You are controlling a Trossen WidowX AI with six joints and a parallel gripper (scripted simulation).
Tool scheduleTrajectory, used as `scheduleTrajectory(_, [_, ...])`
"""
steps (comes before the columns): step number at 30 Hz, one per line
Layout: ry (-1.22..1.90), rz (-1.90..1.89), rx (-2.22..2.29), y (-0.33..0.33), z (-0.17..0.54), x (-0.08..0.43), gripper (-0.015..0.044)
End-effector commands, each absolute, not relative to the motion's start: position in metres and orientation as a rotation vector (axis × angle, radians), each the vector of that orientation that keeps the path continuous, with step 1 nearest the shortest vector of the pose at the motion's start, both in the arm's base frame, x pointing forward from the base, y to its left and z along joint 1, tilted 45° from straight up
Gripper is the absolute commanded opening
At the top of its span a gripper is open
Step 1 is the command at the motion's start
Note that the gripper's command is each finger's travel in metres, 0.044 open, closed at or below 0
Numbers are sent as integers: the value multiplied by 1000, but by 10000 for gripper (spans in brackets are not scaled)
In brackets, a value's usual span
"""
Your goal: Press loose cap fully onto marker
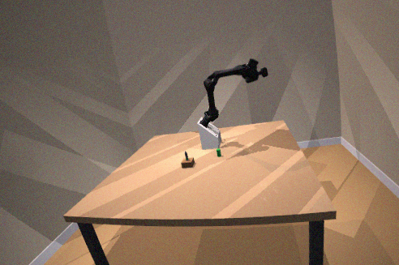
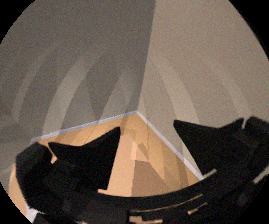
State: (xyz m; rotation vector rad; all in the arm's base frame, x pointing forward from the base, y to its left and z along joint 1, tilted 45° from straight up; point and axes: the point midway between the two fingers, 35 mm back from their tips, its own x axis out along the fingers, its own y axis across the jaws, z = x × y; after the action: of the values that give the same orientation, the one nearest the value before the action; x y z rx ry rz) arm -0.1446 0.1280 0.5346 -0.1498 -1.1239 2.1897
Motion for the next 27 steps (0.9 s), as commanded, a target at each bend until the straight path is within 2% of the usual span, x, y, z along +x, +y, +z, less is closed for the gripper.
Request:
scheduleTrajectory(1, [-1114, 2190, -157, 130, 533, -145, 374])
scheduleTrajectory(6, [-845, 2169, -322, 188, 493, -137, 242])
scheduleTrajectory(15, [-273, 1963, -515, 284, 401, -59, 239])
scheduleTrajectory(20, [-29, 1861, -523, 305, 362, -16, 239])
scheduleTrajectory(27, [498, 1610, -400, 312, 278, 74, 239])
